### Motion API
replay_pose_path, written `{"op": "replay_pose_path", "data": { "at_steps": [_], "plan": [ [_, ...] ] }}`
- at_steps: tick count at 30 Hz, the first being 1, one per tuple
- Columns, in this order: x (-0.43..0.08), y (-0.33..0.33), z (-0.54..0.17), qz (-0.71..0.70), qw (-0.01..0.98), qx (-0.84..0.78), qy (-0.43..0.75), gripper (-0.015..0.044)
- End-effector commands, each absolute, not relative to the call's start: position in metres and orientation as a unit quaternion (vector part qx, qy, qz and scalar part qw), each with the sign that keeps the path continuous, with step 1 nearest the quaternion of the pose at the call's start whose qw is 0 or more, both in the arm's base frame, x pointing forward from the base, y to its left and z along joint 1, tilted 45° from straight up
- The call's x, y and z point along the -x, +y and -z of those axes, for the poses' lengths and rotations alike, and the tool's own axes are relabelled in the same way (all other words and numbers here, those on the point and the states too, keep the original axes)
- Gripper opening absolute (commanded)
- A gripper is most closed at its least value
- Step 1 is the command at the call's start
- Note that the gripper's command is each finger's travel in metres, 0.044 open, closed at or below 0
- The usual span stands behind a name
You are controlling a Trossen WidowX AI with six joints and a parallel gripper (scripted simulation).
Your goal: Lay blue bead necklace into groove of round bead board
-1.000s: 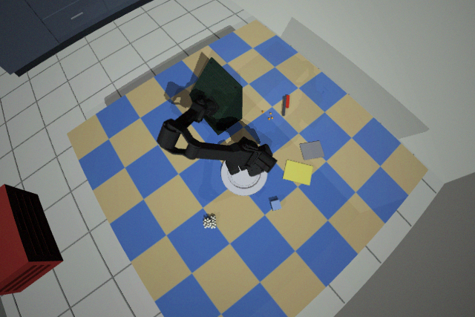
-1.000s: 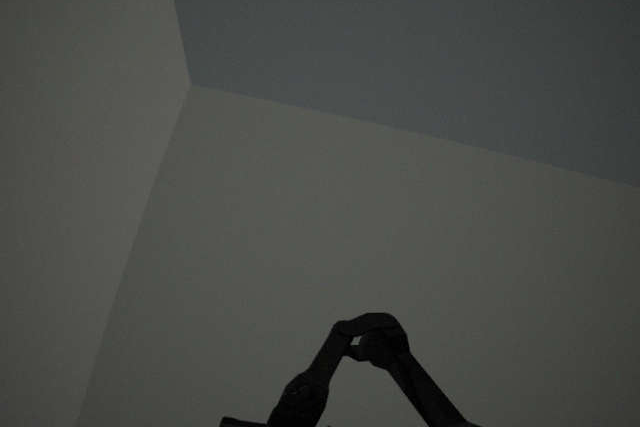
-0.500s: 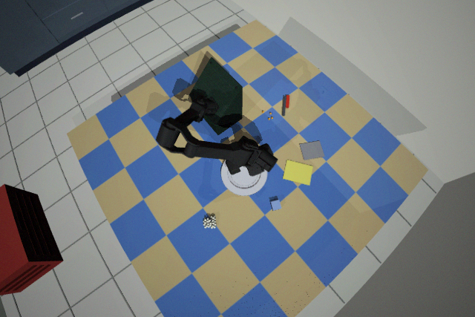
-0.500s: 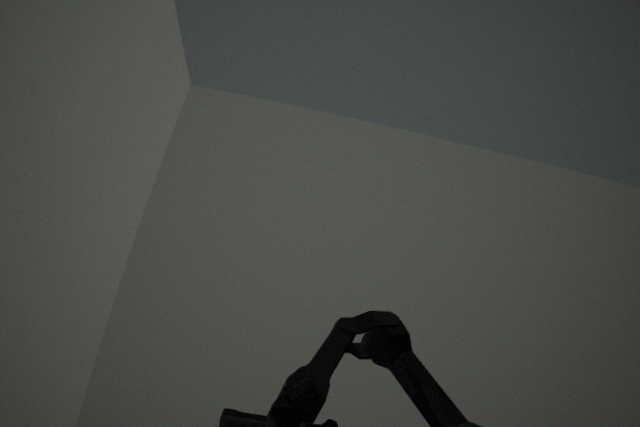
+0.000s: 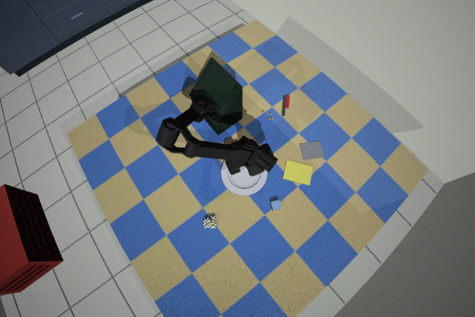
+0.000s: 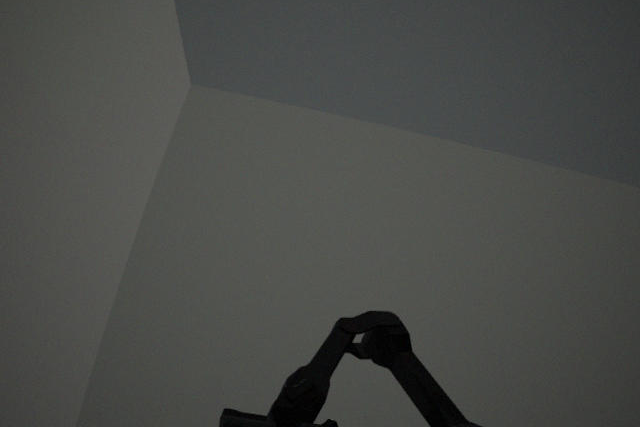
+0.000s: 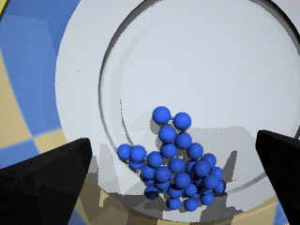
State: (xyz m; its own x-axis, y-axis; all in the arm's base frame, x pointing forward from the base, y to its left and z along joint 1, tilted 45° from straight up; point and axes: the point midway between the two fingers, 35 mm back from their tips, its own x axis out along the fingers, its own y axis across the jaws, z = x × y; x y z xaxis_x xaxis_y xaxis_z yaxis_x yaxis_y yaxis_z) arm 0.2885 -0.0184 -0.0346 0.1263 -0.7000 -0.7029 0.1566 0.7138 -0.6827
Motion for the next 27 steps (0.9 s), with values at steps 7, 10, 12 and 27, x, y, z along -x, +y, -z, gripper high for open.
{"op": "replay_pose_path", "data": {
  "at_steps": [7, 10, 12, 27],
  "plan": [
    [-0.295, -0.004, 0.025, 0.155, 0.642, 0.388, 0.643, 0.0282],
    [-0.297, 0.003, 0.02, 0.077, 0.591, 0.463, 0.657, 0.0204],
    [-0.298, 0.003, 0.02, 0.071, 0.587, 0.468, 0.657, 0.0151],
    [-0.301, -0.004, 0.027, 0.074, 0.59, 0.465, 0.655, 0.012]
  ]
}}
